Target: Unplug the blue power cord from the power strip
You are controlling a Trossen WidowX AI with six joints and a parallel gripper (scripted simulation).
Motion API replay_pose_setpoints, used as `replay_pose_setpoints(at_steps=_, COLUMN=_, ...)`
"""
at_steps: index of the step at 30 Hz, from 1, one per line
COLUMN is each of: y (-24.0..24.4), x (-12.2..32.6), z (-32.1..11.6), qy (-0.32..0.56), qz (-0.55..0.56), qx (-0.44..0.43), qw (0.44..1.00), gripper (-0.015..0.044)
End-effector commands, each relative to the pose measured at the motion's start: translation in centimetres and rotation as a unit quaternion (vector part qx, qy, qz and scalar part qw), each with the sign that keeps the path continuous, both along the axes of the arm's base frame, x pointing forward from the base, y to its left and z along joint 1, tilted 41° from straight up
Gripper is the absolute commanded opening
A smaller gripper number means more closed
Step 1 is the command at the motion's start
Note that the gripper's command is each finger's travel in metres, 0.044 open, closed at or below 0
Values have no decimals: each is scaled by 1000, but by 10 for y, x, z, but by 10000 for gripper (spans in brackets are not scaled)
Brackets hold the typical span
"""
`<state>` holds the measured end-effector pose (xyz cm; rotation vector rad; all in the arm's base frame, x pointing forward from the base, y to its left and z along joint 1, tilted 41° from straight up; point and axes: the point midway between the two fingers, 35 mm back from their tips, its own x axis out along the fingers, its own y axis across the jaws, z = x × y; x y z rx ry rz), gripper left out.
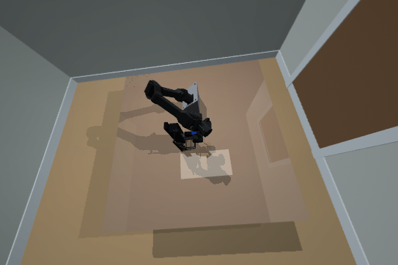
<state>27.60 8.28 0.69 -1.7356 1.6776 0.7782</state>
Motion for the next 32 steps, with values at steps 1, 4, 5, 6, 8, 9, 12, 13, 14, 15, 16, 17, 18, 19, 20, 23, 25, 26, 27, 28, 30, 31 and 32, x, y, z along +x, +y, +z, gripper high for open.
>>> replay_pose_setpoints(at_steps=1, y=5, x=1, z=-2, qy=-1, qz=1, qx=-1, qw=1000, gripper=394)
replay_pose_setpoints(at_steps=4, y=27, x=1, z=-14, qy=-1, qz=1, qx=0, qw=1000, gripper=440)
replay_pose_setpoints(at_steps=5, y=36, x=1, z=-19, qy=-1, qz=1, qx=1, qw=1000, gripper=440)
replay_pose_setpoints(at_steps=6, y=45, x=0, z=-24, qy=-1, qz=1, qx=1, qw=1000, gripper=440)
replay_pose_setpoints(at_steps=8, y=53, x=-1, z=-29, qy=-1, qz=1, qx=0, qw=1000, gripper=440)
replay_pose_setpoints(at_steps=9, y=53, x=-1, z=-29, qy=-1, qz=1, qx=0, qw=1000, gripper=440)
replay_pose_setpoints(at_steps=12, y=53, x=-1, z=-29, qy=-1, qz=1, qx=0, qw=1000, gripper=440)
replay_pose_setpoints(at_steps=13, y=53, x=-1, z=-29, qy=-1, qz=1, qx=0, qw=1000, gripper=440)
replay_pose_setpoints(at_steps=14, y=53, x=-1, z=-29, qy=-1, qz=1, qx=0, qw=1000, gripper=440)
replay_pose_setpoints(at_steps=15, y=53, x=-1, z=-29, qy=-1, qz=1, qx=0, qw=1000, gripper=440)
replay_pose_setpoints(at_steps=16, y=53, x=-1, z=-29, qy=-1, qz=1, qx=0, qw=1000, gripper=440)
replay_pose_setpoints(at_steps=17, y=53, x=-1, z=-29, qy=-1, qz=1, qx=0, qw=1000, gripper=440)
replay_pose_setpoints(at_steps=18, y=53, x=-1, z=-29, qy=-1, qz=1, qx=0, qw=1000, gripper=440)
replay_pose_setpoints(at_steps=19, y=53, x=-1, z=-29, qy=-1, qz=1, qx=0, qw=1000, gripper=440)
replay_pose_setpoints(at_steps=20, y=53, x=-1, z=-29, qy=-1, qz=1, qx=0, qw=1000, gripper=440)
replay_pose_setpoints(at_steps=23, y=53, x=-1, z=-29, qy=-1, qz=1, qx=0, qw=1000, gripper=440)
replay_pose_setpoints(at_steps=25, y=53, x=-1, z=-29, qy=-1, qz=1, qx=0, qw=1000, gripper=440)
replay_pose_setpoints(at_steps=26, y=53, x=-1, z=-29, qy=-1, qz=1, qx=0, qw=1000, gripper=440)
replay_pose_setpoints(at_steps=27, y=53, x=-1, z=-29, qy=-1, qz=1, qx=0, qw=1000, gripper=440)
replay_pose_setpoints(at_steps=28, y=53, x=-1, z=-29, qy=-1, qz=1, qx=0, qw=1000, gripper=440)
replay_pose_setpoints(at_steps=30, y=53, x=-1, z=-29, qy=-1, qz=1, qx=0, qw=1000, gripper=440)
replay_pose_setpoints(at_steps=31, y=53, x=-1, z=-29, qy=-1, qz=1, qx=0, qw=1000, gripper=440)
replay_pose_setpoints(at_steps=32, y=53, x=-1, z=-29, qy=-1, qz=1, qx=0, qw=1000, gripper=440)
